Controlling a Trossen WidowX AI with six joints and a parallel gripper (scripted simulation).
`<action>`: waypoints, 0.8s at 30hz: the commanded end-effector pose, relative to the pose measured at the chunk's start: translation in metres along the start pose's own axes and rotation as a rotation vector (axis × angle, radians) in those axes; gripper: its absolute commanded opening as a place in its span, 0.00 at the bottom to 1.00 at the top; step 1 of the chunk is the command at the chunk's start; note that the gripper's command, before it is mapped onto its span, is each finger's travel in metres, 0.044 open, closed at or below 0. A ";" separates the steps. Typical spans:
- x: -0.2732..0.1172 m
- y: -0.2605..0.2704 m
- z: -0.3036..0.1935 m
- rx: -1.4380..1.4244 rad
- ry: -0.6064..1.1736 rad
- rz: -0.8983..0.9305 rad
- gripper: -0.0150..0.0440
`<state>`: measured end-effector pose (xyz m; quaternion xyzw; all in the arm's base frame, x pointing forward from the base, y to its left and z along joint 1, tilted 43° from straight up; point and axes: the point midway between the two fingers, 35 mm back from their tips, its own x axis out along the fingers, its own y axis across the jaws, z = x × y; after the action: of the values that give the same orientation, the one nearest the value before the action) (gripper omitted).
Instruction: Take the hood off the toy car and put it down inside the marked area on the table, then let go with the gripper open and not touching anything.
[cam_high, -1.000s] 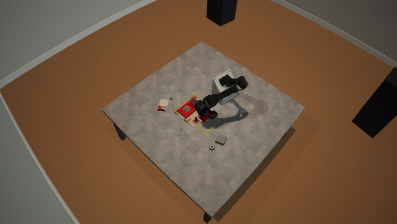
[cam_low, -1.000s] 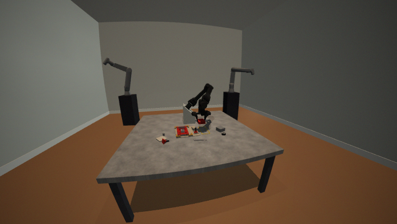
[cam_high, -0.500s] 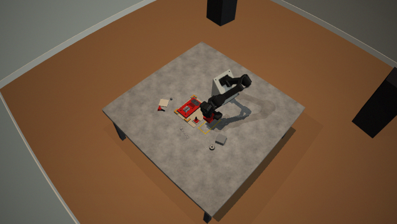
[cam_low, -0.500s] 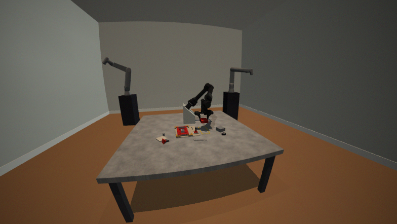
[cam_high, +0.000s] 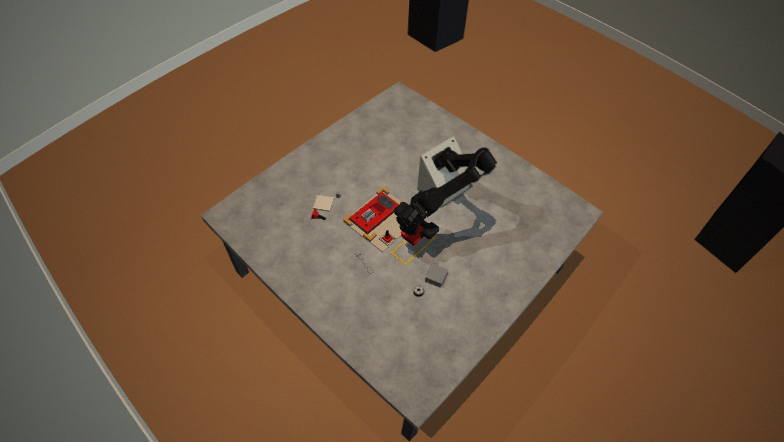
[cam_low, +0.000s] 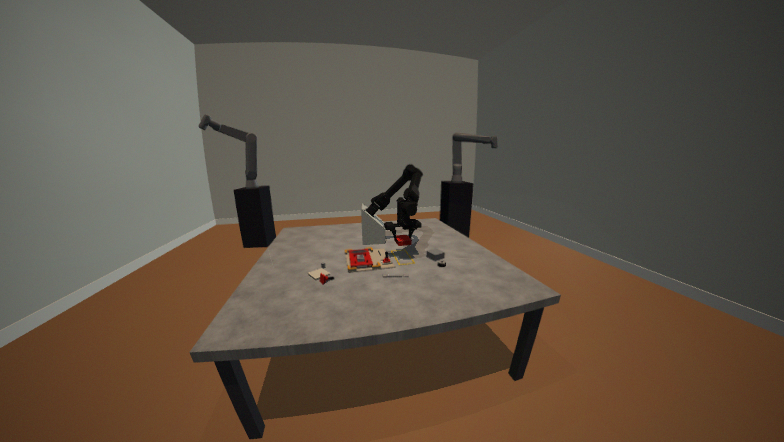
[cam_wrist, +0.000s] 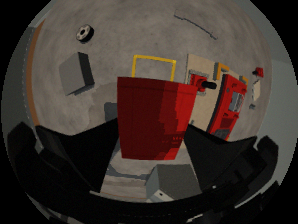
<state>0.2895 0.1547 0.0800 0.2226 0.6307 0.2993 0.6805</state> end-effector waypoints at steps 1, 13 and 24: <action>0.003 -0.002 0.000 0.006 0.000 -0.005 0.25; 0.014 -0.002 0.000 0.006 0.000 -0.005 0.25; 0.023 -0.002 0.000 0.006 0.000 -0.005 0.25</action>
<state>0.2910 0.1689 0.0648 0.2224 0.6309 0.2993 0.6804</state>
